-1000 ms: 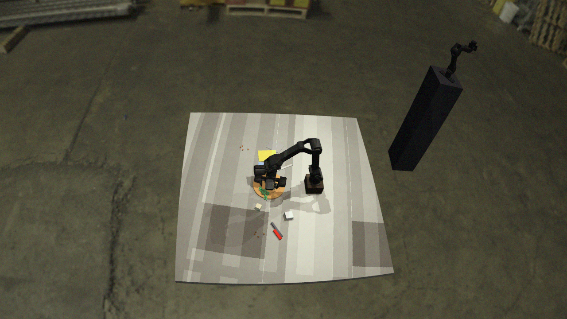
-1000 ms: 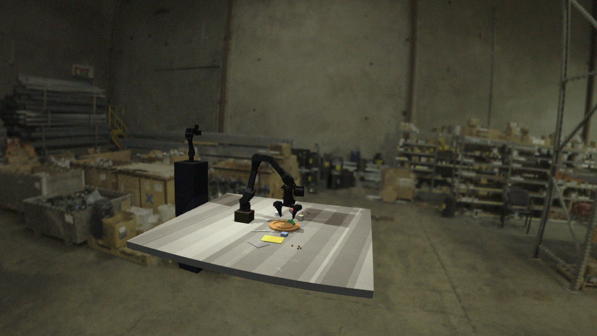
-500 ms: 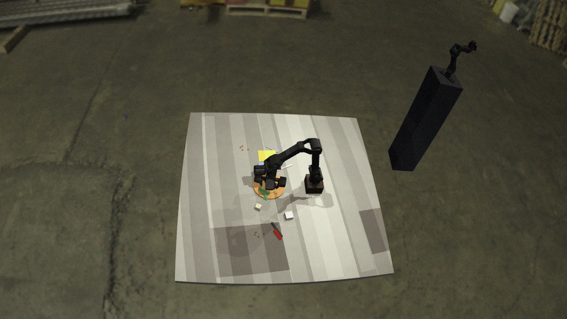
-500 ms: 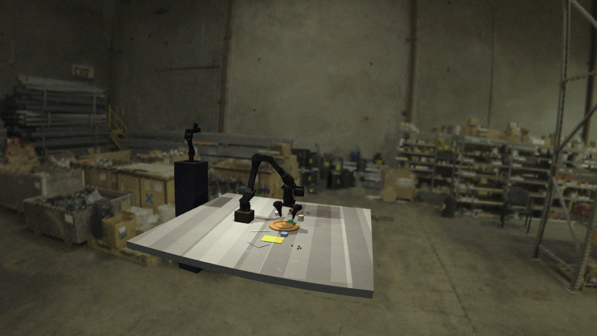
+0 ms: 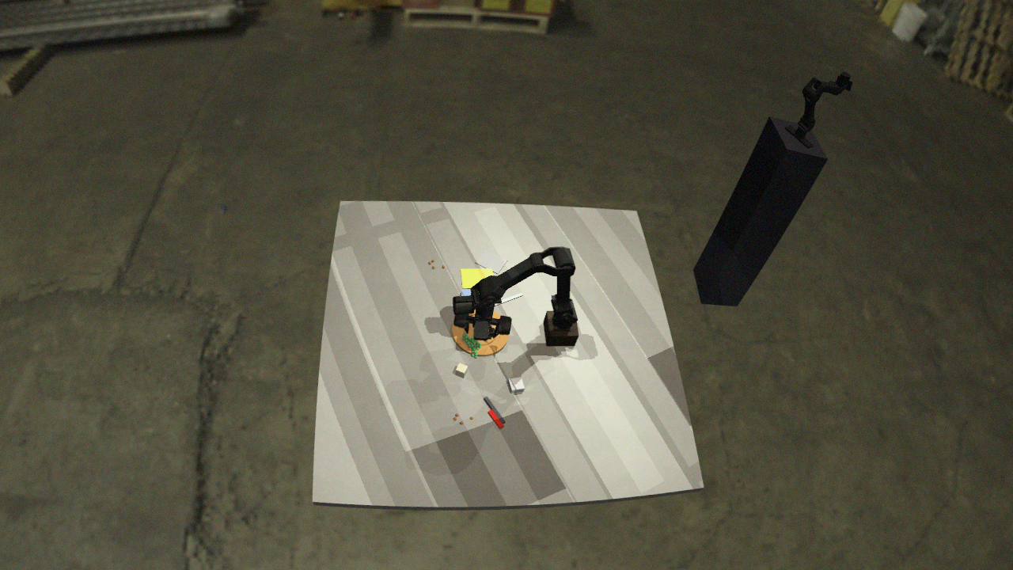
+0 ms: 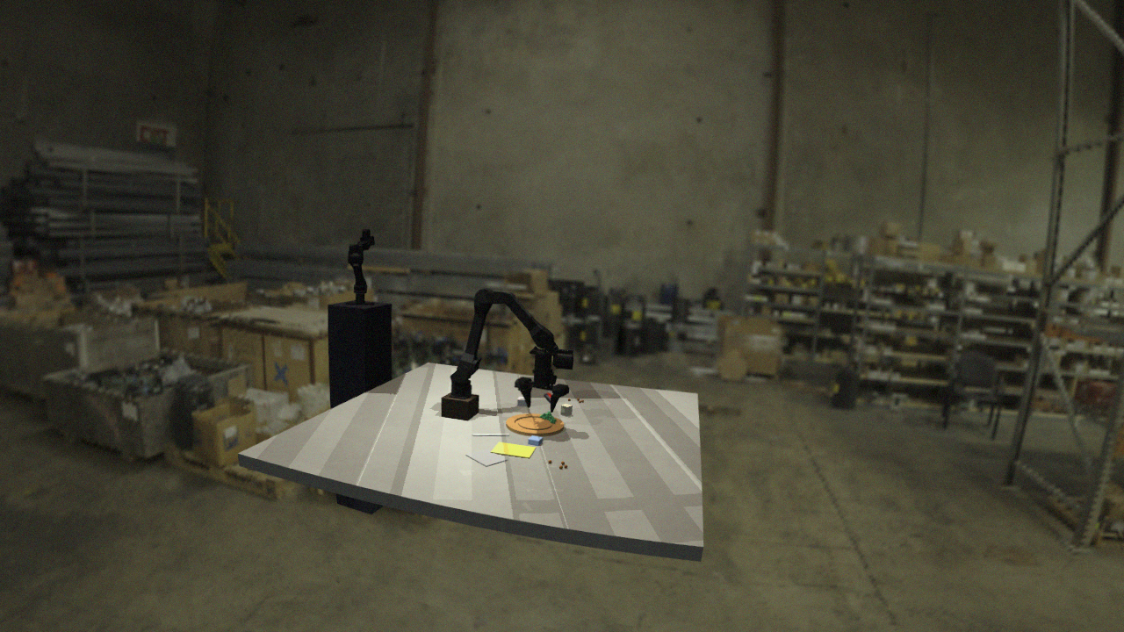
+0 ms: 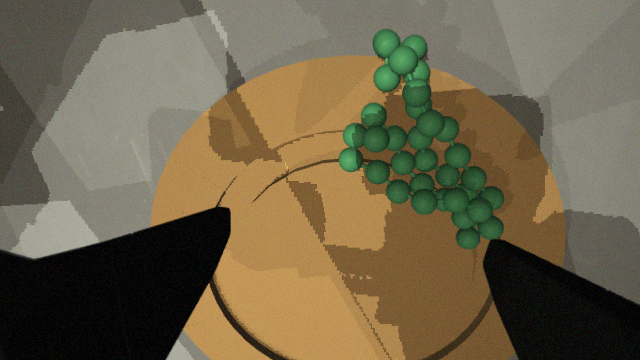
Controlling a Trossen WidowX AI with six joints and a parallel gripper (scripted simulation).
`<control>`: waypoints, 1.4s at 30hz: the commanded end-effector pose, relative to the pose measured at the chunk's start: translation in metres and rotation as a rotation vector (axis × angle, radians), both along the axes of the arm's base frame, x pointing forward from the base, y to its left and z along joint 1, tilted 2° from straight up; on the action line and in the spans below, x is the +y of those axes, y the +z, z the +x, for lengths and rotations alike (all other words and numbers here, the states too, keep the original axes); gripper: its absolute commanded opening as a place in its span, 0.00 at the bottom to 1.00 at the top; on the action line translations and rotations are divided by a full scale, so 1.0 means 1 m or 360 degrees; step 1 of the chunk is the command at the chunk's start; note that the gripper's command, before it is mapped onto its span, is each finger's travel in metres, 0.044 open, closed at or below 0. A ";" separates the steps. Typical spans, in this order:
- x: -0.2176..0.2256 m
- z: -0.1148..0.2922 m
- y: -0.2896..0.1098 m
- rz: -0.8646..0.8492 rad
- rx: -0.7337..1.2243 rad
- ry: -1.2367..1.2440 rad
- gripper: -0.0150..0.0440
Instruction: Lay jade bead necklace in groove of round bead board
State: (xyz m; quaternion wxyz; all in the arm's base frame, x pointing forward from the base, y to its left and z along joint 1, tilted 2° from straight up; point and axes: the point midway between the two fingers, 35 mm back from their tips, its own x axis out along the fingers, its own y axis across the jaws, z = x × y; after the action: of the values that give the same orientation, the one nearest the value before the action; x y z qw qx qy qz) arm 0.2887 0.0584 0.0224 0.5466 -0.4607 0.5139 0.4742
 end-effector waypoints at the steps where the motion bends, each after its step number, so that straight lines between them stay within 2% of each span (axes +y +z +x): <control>1: 0.020 0.011 0.007 0.0003 -0.0012 0.0036 0.78; 5: 0.042 0.020 0.014 0.0004 -0.0015 0.0076 0.60; 6: 0.044 0.020 0.015 0.0004 -0.0015 0.0078 0.59; 42: 0.046 0.021 -0.025 0.0005 -0.0015 0.0078 0.59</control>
State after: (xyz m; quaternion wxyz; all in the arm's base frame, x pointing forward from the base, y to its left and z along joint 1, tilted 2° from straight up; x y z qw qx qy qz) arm 0.3119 0.1047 0.0005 0.5399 -0.4759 0.4956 0.4862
